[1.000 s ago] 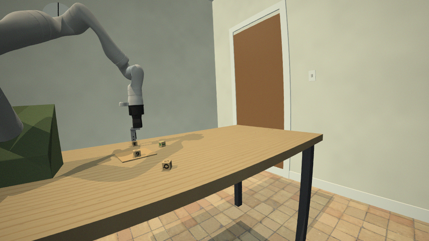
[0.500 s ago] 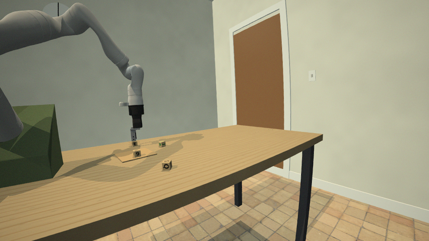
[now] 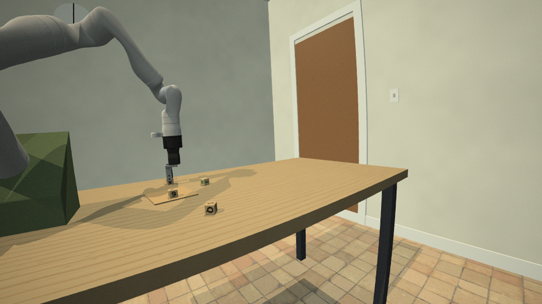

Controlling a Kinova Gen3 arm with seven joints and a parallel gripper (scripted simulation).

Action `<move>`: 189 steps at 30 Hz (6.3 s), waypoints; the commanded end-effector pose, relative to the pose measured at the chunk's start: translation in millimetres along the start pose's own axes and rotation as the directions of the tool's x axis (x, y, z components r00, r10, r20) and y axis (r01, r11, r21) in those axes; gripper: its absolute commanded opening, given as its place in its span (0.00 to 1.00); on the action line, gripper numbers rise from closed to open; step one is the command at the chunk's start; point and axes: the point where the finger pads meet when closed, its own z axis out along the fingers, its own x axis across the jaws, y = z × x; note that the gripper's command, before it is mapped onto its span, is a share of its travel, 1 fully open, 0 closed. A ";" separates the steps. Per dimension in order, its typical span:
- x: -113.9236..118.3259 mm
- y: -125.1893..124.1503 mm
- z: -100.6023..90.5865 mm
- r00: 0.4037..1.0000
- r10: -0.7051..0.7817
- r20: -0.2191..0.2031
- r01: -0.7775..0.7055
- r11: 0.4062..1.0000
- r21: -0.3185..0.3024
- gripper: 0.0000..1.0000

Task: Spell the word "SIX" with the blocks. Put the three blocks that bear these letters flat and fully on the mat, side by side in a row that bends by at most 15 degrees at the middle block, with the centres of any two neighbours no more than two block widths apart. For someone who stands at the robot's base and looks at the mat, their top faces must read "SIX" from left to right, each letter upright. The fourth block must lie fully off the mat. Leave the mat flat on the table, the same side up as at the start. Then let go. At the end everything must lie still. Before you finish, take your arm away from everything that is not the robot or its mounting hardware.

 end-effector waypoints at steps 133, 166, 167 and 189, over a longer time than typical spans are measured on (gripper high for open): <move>-0.9 -0.1 -82.4 1.000 0.001 0.003 -0.001 1.000 0.002 0.49; -161.8 9.7 -86.4 0.352 0.936 0.006 -0.936 0.352 -0.003 0.49; -166.4 9.5 -86.7 0.320 0.948 0.005 -0.948 0.320 -0.003 0.49; -177.3 9.1 -87.5 0.241 0.970 0.002 -0.970 0.241 -0.002 0.49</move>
